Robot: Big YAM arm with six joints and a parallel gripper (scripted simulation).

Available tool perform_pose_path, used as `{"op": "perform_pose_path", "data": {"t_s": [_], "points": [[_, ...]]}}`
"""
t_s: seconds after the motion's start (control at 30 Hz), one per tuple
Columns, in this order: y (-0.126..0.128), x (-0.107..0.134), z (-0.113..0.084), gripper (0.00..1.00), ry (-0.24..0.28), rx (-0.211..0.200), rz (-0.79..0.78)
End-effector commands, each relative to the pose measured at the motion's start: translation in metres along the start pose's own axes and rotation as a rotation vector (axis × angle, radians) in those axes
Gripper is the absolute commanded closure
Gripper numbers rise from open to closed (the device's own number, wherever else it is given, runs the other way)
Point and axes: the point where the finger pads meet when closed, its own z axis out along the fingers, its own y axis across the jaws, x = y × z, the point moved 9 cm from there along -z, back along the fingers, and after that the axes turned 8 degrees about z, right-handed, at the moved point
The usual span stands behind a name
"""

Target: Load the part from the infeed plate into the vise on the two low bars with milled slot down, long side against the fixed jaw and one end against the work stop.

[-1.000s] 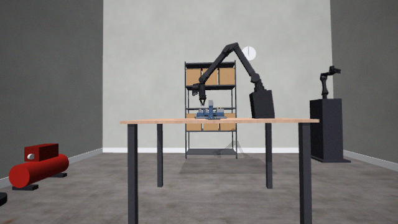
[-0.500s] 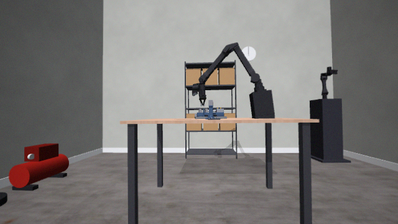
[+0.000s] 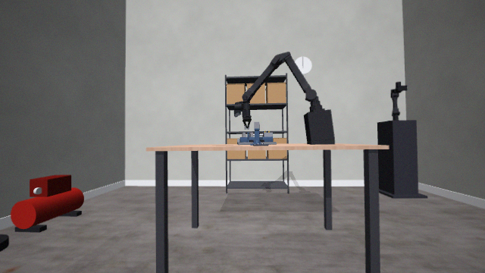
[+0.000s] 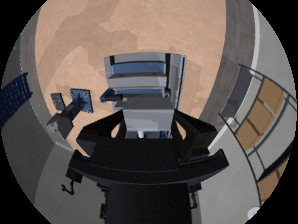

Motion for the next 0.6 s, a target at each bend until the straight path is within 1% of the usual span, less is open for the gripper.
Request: {"op": "perform_pose_path", "data": {"t_s": [0.0,0.33,0.57], "points": [[0.0045,-0.0074,-0.0079,1.0,-0.028,0.005,-0.002],[0.0045,-0.0074,-0.0074,1.0,-0.028,0.005,-0.002],[0.0048,-0.0059,-0.0023,1.0,-0.019,0.003,-0.002]]}}
